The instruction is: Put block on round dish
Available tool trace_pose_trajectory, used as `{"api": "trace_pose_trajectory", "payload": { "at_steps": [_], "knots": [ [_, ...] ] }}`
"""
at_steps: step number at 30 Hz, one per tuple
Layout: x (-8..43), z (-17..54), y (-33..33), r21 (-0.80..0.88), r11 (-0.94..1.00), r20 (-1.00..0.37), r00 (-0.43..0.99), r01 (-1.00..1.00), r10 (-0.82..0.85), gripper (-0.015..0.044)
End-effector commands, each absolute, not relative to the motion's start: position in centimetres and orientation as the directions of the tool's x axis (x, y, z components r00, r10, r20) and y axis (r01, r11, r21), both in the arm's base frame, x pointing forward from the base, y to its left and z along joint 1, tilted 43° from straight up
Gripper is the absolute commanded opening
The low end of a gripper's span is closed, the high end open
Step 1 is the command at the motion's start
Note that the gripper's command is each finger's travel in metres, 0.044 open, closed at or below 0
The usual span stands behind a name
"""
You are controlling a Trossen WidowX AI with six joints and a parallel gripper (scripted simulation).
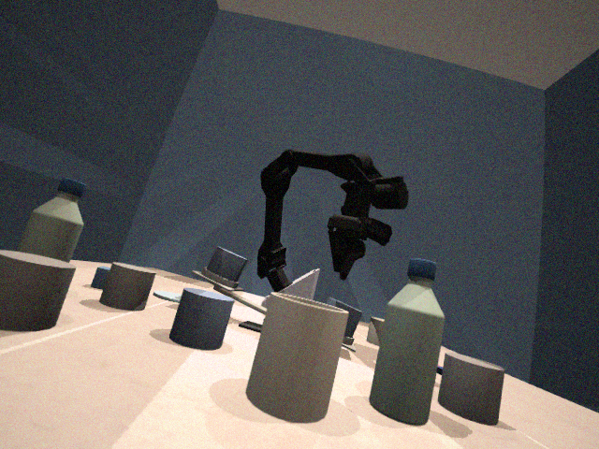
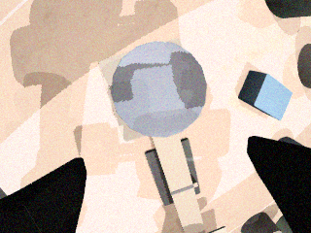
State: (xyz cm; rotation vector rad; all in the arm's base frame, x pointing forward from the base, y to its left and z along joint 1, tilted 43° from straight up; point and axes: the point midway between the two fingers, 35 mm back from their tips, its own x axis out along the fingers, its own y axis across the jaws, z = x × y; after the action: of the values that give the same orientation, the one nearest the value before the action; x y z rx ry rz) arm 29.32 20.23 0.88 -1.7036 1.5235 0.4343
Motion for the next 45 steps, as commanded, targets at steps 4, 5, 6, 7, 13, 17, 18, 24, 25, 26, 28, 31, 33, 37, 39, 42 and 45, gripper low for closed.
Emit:
{"api": "trace_pose_trajectory", "payload": {
  "at_steps": [4, 5, 6, 7, 13, 17, 18, 24, 25, 26, 28, 31, 33, 37, 39, 42, 45],
  "knots": [
    [31.2, -1.4, 20.1, -0.151, -0.041, -0.741, 0.140, -0.988, -0.657, 0.0440],
    [31.2, -1.4, 20.1, -0.146, -0.043, -0.742, 0.138, -0.988, -0.656, 0.0440],
    [31.2, -1.4, 20.1, -0.146, -0.043, -0.742, 0.138, -0.988, -0.656, 0.0440],
    [31.2, -1.4, 20.1, -0.146, -0.043, -0.742, 0.138, -0.988, -0.656, 0.0440],
    [31.3, -1.8, 19.7, -0.146, -0.043, -0.741, 0.138, -0.988, -0.657, 0.0440],
    [31.5, -2.5, 19.1, -0.146, -0.043, -0.741, 0.138, -0.988, -0.657, 0.0440],
    [31.5, -2.6, 19.1, -0.146, -0.043, -0.741, 0.138, -0.988, -0.657, 0.0440],
    [31.6, -3.2, 18.5, -0.147, -0.043, -0.741, 0.138, -0.988, -0.657, 0.0440],
    [31.7, -3.3, 18.4, -0.147, -0.043, -0.741, 0.139, -0.988, -0.657, 0.0440],
    [31.7, -3.5, 18.3, -0.147, -0.043, -0.741, 0.139, -0.988, -0.657, 0.0440],
    [31.8, -3.7, 18.1, -0.147, -0.043, -0.741, 0.139, -0.988, -0.657, 0.0440],
    [31.9, -4.1, 17.8, -0.147, -0.043, -0.741, 0.139, -0.988, -0.657, 0.0440],
    [31.9, -4.3, 17.6, -0.147, -0.043, -0.741, 0.139, -0.988, -0.657, 0.0440],
    [32.0, -4.8, 17.2, -0.147, -0.043, -0.741, 0.139, -0.988, -0.657, 0.0440],
    [32.0, -5.0, 16.9, -0.147, -0.043, -0.741, 0.139, -0.988, -0.657, 0.0440],
    [32.1, -5.4, 16.6, -0.147, -0.043, -0.741, 0.139, -0.988, -0.657, 0.0440],
    [32.2, -5.7, 16.3, -0.147, -0.043, -0.740, 0.139, -0.988, -0.658, 0.0440]
  ]
}}
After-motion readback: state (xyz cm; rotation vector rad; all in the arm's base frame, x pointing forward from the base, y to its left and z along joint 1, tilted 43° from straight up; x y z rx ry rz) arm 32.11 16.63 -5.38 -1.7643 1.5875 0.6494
